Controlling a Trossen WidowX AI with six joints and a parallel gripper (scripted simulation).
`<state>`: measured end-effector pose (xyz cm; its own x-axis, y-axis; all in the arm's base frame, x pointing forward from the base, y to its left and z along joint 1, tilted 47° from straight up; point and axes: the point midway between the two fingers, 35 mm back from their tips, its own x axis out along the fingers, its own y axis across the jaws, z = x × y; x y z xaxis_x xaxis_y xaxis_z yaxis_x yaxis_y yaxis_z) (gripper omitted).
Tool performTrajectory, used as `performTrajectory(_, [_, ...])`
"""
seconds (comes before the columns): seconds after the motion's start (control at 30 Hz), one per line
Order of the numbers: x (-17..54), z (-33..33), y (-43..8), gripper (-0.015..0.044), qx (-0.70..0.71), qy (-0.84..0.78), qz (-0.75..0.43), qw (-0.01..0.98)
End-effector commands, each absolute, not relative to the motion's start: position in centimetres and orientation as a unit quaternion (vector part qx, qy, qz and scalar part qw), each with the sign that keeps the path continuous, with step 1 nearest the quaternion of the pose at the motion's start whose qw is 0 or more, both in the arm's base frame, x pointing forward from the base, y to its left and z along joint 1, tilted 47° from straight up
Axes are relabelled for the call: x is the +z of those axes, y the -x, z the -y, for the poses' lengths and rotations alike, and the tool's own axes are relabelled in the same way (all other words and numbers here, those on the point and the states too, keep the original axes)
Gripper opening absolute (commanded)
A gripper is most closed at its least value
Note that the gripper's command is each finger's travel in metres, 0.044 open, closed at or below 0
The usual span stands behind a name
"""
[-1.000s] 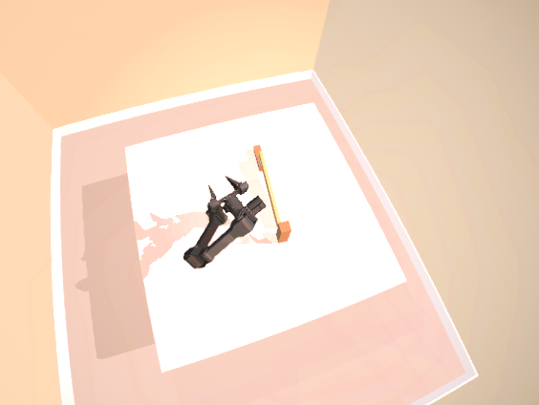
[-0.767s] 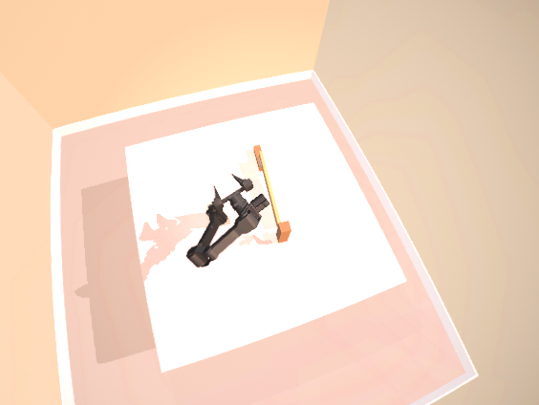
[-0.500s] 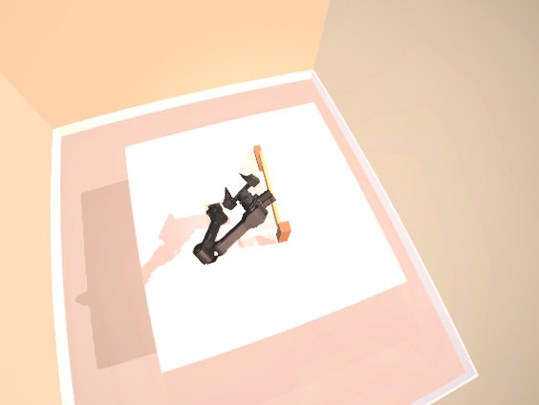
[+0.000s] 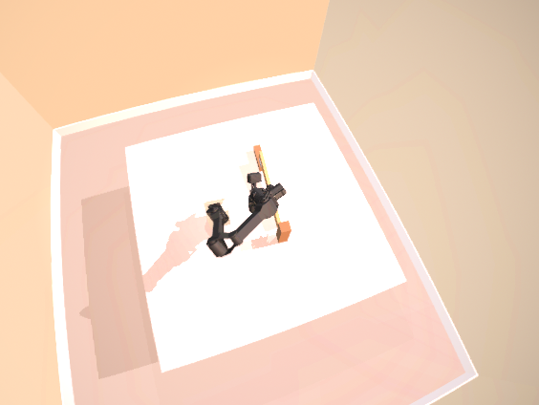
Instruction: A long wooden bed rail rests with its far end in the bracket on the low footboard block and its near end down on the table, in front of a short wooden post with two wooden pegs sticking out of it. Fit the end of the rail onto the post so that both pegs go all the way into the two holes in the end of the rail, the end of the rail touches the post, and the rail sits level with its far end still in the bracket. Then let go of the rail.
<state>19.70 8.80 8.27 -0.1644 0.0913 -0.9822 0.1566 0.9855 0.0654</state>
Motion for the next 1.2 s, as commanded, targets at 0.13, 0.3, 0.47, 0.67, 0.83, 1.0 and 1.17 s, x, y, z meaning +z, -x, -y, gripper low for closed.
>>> performTrajectory(0.13, [4.7,-1.4,-26.3,0.044,0.123,0.35,-0.724,0.581])
performTrajectory(0.3, [3.8,1.1,-28.2,0.044,0.171,0.476,-0.708,0.492])
performTrajectory(0.47, [3.0,3.6,-30.0,0.044,0.222,0.585,-0.688,0.367])
performTrajectory(0.67, [2.5,5.1,-31.1,0.044,0.256,0.639,-0.673,0.271])
performTrajectory(0.83, [2.5,5.0,-31.0,0.044,0.256,0.639,-0.673,0.271])
performTrajectory(1.0, [2.4,4.9,-30.9,0.044,0.256,0.639,-0.673,0.271])
performTrajectory(1.17, [2.3,5.0,-30.9,0.044,0.256,0.639,-0.673,0.271])
